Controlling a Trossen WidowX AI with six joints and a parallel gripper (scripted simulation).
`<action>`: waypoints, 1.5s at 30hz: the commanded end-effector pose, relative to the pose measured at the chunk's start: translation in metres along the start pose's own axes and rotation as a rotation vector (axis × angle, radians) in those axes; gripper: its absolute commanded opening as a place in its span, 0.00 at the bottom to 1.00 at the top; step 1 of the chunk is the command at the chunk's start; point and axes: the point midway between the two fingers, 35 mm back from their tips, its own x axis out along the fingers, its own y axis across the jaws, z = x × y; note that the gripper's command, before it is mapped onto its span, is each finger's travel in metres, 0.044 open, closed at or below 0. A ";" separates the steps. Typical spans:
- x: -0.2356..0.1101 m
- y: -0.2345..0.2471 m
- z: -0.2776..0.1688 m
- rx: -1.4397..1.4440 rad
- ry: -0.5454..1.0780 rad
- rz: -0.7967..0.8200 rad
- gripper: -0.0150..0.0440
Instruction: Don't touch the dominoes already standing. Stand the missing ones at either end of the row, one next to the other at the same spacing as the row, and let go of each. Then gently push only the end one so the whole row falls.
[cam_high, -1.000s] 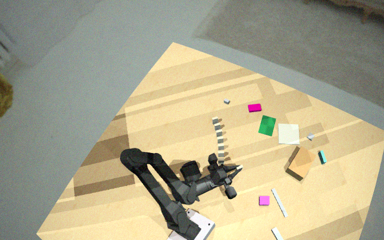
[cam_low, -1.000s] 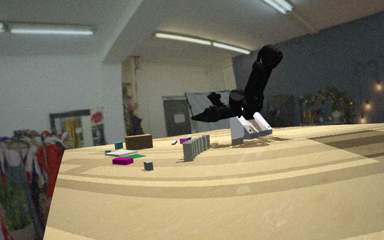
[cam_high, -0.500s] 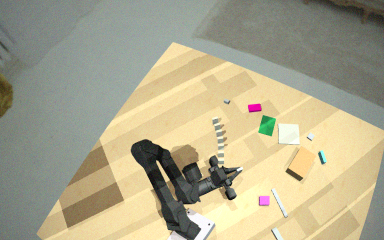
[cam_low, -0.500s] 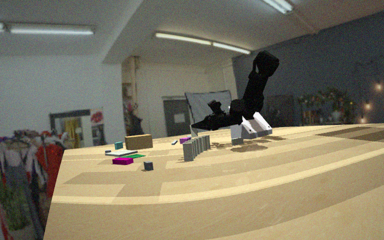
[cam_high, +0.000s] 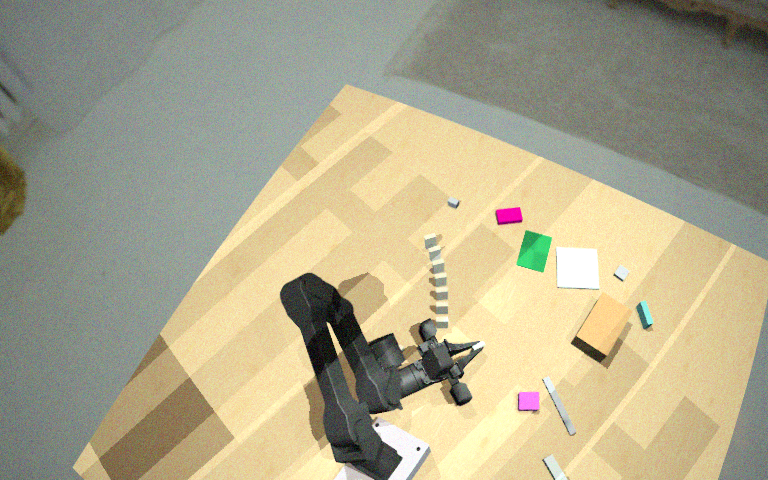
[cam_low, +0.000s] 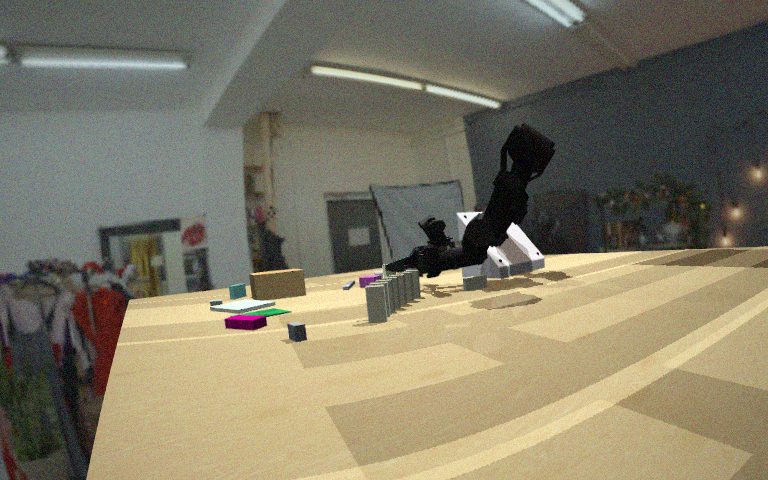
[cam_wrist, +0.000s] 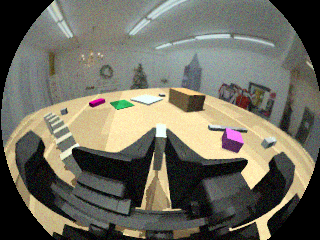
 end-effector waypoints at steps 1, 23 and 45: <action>0.000 0.000 -0.005 0.012 -0.010 0.005 0.30; 0.000 0.000 -0.005 0.012 -0.010 0.005 0.84; 0.038 -0.004 0.058 -0.153 0.040 -0.078 1.00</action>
